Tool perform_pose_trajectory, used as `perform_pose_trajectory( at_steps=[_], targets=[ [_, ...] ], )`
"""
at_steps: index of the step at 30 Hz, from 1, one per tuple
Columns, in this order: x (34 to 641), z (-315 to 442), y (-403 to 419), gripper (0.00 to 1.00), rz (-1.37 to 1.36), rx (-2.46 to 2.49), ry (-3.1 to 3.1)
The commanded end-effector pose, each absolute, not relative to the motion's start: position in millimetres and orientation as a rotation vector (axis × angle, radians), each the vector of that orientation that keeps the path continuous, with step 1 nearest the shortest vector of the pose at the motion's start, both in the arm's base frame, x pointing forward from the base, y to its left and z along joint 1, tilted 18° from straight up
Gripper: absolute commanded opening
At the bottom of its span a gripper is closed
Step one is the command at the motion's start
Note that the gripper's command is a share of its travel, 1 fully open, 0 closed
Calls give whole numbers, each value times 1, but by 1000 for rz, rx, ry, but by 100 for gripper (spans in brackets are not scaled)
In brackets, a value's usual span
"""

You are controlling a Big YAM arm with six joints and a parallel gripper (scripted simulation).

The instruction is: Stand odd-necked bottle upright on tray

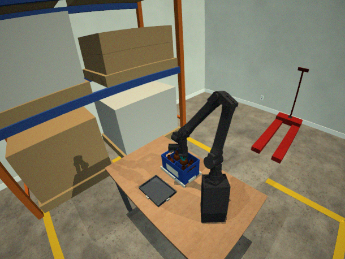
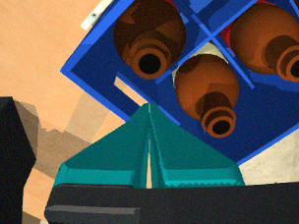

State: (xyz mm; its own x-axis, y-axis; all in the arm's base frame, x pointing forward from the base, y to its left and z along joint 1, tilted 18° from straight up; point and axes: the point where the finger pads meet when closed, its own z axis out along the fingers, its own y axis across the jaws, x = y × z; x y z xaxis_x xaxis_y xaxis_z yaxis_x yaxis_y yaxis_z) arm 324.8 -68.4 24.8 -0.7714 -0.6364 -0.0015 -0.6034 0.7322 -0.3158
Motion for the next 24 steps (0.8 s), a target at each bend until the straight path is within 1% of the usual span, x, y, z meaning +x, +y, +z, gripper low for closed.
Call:
perform_pose_trajectory(
  at_steps=[1, 21, 24],
  targets=[
    [340, 39, -66, 0, -474, -998, 2794],
    [340, 39, -66, 0, -474, -998, 2794],
    [348, 37, -66, 0, -467, -1005, 2805]
  ],
)
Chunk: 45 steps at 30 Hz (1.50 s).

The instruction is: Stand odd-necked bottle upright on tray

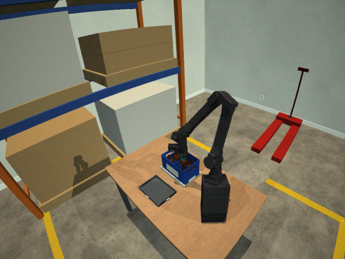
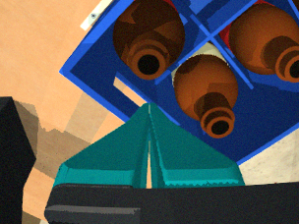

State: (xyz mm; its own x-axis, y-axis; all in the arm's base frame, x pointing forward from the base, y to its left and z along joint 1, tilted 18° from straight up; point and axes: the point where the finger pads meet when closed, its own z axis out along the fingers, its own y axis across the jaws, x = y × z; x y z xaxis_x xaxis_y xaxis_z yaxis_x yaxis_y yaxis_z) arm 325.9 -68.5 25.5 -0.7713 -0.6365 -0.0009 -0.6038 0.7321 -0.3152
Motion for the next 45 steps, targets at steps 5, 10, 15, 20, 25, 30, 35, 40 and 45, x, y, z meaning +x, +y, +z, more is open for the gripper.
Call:
perform_pose_trajectory(
  at_steps=[5, 10, 15, 20, 25, 30, 35, 40, 45],
  targets=[
    [401, 53, -70, 0, -469, -1003, 2804],
    [475, 69, -73, 0, -469, -1004, 2801],
    [514, 75, -79, 0, -470, -994, 2805],
    [497, 77, -77, 61, -467, -1001, 2809],
    [516, 79, -79, 61, -475, -992, 2793],
    [508, 71, -78, 61, -466, -1002, 2810],
    [508, 72, -78, 61, -467, -1001, 2808],
    [508, 72, -78, 61, -467, -1001, 2808],
    [508, 72, -78, 61, -467, -1001, 2808]
  ],
)
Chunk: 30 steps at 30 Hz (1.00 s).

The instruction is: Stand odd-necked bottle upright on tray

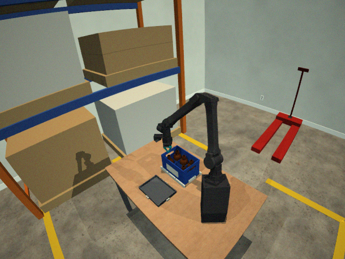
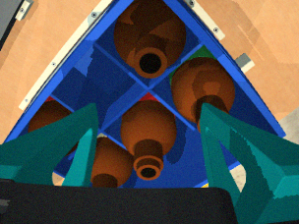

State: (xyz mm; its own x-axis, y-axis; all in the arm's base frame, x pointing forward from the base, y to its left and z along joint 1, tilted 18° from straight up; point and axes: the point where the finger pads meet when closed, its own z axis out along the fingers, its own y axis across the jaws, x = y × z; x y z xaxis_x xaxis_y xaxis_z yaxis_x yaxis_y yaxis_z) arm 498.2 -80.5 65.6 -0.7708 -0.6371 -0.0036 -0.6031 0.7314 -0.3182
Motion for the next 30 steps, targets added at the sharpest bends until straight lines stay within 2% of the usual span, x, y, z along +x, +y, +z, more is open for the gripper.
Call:
perform_pose_trajectory(
  at_steps=[1, 30],
  targets=[
    [508, 72, -78, 61, -467, -1001, 2808],
    [503, 50, -89, 61, -463, -1009, 2823]
  ],
)
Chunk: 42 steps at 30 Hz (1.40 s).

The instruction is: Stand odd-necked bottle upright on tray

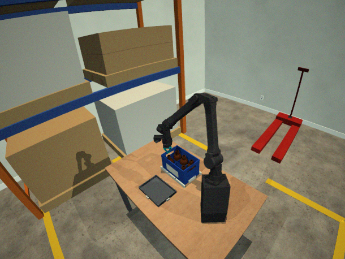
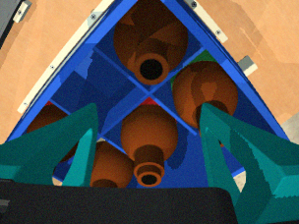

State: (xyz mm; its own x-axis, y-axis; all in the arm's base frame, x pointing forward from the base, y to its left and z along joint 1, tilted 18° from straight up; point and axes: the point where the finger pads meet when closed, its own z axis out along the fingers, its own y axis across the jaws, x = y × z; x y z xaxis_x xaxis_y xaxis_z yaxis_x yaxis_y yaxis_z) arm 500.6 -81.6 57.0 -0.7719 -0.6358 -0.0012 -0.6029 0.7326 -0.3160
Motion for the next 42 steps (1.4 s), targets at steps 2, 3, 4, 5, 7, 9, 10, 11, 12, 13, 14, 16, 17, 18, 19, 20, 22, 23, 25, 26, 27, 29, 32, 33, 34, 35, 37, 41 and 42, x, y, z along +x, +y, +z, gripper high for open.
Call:
perform_pose_trajectory(
  at_steps=[2, 3, 4, 5, 7, 9, 10, 11, 12, 13, 14, 16, 17, 18, 19, 20, 22, 23, 25, 26, 27, 29, 32, 33, 34, 35, 37, 41, 42],
  targets=[
    [502, 46, -90, 61, -460, -1013, 2827],
    [502, 46, -90, 61, -461, -1012, 2826],
    [505, 46, -91, 61, -463, -1010, 2822],
    [506, 46, -91, 61, -464, -1009, 2820],
    [505, 42, -92, 61, -461, -1011, 2823],
    [504, 38, -92, 61, -459, -1013, 2827],
    [505, 37, -92, 61, -460, -1012, 2825],
    [507, 37, -93, 61, -462, -1010, 2821],
    [509, 37, -93, 61, -463, -1008, 2819],
    [509, 35, -94, 61, -462, -1009, 2820],
    [508, 34, -94, 61, -461, -1010, 2821],
    [508, 34, -94, 61, -461, -1010, 2821],
    [508, 32, -91, 61, -460, -1018, 2819],
    [508, 30, -93, 61, -459, -1016, 2821],
    [508, 29, -94, 61, -459, -1013, 2823],
    [507, 27, -95, 61, -458, -1012, 2825],
    [508, 26, -95, 61, -458, -1011, 2824],
    [510, 26, -96, 61, -460, -1010, 2821],
    [510, 24, -96, 61, -460, -1010, 2822],
    [510, 23, -96, 61, -459, -1012, 2821],
    [510, 23, -95, 61, -459, -1014, 2821],
    [510, 21, -95, 61, -459, -1014, 2821],
    [510, 20, -97, 61, -459, -1012, 2823],
    [510, 20, -97, 61, -459, -1012, 2823],
    [512, 28, -96, 61, -467, -1006, 2809],
    [512, 26, -96, 61, -465, -1008, 2811],
    [512, 23, -97, 61, -463, -1008, 2815],
    [512, 20, -97, 61, -460, -1010, 2820],
    [512, 20, -97, 61, -460, -1011, 2820]
  ],
)
